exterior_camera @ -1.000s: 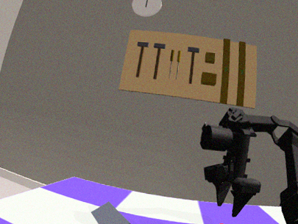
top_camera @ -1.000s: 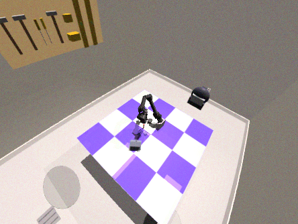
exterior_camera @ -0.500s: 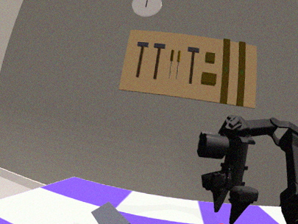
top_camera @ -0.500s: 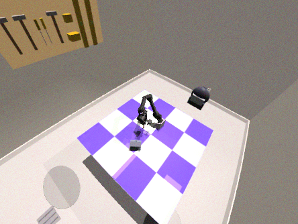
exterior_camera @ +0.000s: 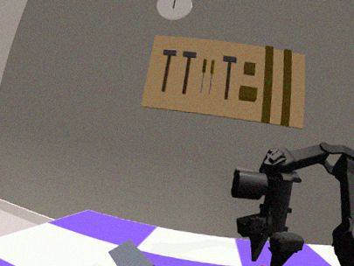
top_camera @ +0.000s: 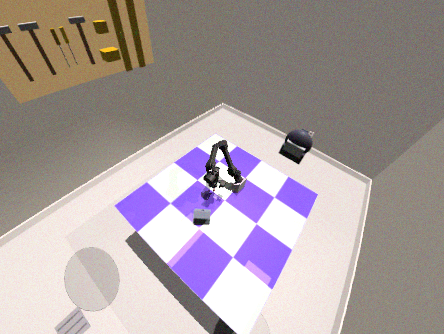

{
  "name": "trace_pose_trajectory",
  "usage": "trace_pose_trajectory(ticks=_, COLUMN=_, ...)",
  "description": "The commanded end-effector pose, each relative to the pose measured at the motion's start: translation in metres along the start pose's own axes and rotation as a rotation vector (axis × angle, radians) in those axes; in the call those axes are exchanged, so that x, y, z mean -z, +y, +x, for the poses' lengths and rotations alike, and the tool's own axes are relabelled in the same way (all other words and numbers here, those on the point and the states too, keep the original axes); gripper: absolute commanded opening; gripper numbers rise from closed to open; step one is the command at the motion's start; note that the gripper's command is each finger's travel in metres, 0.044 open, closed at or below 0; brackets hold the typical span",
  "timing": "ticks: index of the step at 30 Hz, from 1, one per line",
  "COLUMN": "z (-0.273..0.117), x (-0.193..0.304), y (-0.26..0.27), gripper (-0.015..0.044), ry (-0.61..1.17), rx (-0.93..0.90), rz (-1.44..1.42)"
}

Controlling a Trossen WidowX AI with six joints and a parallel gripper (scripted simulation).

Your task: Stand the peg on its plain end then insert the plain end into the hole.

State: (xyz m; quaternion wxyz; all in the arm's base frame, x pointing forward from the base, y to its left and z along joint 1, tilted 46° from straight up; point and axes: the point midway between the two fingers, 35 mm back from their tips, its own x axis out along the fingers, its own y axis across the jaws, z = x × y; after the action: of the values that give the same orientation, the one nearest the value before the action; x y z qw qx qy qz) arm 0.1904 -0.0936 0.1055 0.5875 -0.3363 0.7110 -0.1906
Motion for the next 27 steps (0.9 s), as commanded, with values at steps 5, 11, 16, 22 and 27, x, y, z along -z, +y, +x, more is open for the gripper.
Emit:
trace_pose_trajectory(ticks=5, z=0.015, x=0.001, y=0.0, gripper=0.044, ry=0.003, rx=0.004, rz=-0.006)
trace_pose_trajectory(ticks=11, z=0.024, x=0.002, y=0.0, gripper=0.044, ry=0.004, rx=0.006, rz=-0.006)
trace_pose_trajectory(ticks=16, z=0.032, x=0.003, y=-0.001, gripper=0.044, ry=0.005, rx=0.008, rz=-0.005)
trace_pose_trajectory(ticks=22, z=0.038, x=0.004, y=-0.001, gripper=0.044, ry=0.006, rx=0.01, rz=-0.005)
trace_pose_trajectory(ticks=27, z=0.034, x=0.003, y=-0.001, gripper=0.0309, ry=0.003, rx=0.006, rz=0.001)
